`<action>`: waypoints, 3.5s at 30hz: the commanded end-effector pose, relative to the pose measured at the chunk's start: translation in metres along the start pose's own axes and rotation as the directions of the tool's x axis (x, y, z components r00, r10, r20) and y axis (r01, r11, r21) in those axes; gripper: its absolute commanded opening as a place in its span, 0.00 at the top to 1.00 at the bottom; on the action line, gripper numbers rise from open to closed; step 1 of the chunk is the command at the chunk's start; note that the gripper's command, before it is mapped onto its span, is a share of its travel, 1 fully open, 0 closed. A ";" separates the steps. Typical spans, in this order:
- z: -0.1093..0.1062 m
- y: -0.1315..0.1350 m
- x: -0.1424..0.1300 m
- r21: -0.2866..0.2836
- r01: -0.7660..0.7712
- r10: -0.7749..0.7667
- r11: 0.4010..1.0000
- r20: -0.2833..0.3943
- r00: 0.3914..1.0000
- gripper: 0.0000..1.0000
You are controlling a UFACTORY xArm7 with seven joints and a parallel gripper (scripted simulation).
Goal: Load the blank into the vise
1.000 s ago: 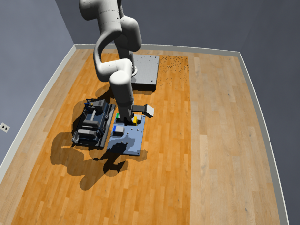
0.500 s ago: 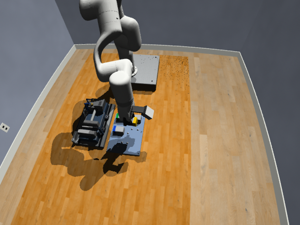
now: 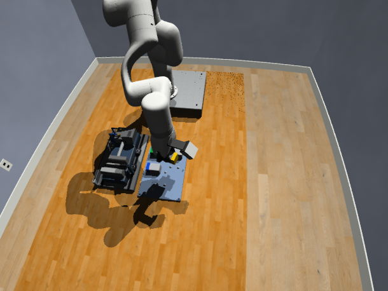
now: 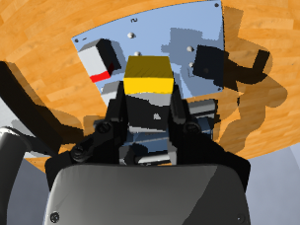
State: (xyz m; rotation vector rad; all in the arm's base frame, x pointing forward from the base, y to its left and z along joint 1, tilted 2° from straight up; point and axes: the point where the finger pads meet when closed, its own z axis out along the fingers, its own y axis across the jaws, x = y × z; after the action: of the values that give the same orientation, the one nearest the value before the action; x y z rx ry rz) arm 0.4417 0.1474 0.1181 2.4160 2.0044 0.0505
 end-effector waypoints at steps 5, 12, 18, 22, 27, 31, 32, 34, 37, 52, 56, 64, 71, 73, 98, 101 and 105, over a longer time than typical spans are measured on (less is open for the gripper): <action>-0.002 0.001 0.001 -0.004 -0.186 0.186 0.983 -0.001 0.983 1.00; -0.002 0.001 0.001 -0.004 -0.186 0.186 0.983 -0.001 0.983 1.00; -0.002 0.001 0.001 -0.004 -0.317 0.317 0.948 -0.002 0.948 1.00; -0.002 0.001 0.001 -0.004 -0.403 0.403 0.915 -0.002 0.915 1.00; -0.002 0.001 0.001 -0.004 -0.403 0.403 0.915 -0.002 0.915 1.00; -0.002 0.001 0.001 -0.003 -0.442 0.442 0.897 -0.003 0.897 1.00; -0.002 0.001 0.001 -0.003 -0.463 0.463 0.887 -0.003 0.887 1.00; -0.002 0.001 0.001 -0.003 -0.503 0.503 0.864 -0.003 0.864 1.00; -0.002 0.001 0.001 -0.003 -0.561 0.561 0.828 -0.003 0.828 1.00; -0.002 0.001 0.001 -0.003 -0.661 0.661 0.750 -0.003 0.750 1.00; -0.002 0.001 0.001 -0.004 -0.702 0.702 0.713 -0.003 0.713 1.00; -0.002 0.001 0.001 -0.003 -0.717 0.717 0.697 -0.003 0.697 1.00; -0.002 0.001 0.001 -0.003 -0.819 0.819 0.573 -0.004 0.573 1.00; -0.002 0.001 0.001 -0.003 -0.845 0.845 0.535 -0.004 0.535 1.00; -0.002 0.001 0.001 0.000 -0.950 0.950 0.311 -0.005 0.311 1.00; -0.002 0.001 0.001 0.000 -0.970 0.970 0.245 -0.005 0.245 1.00; -0.002 0.001 0.001 0.000 -0.988 0.988 0.155 -0.005 0.155 1.00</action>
State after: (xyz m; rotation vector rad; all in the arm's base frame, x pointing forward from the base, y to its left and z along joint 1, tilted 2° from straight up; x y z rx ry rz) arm 0.4417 0.1472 0.1187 3.1615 0.0794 0.0419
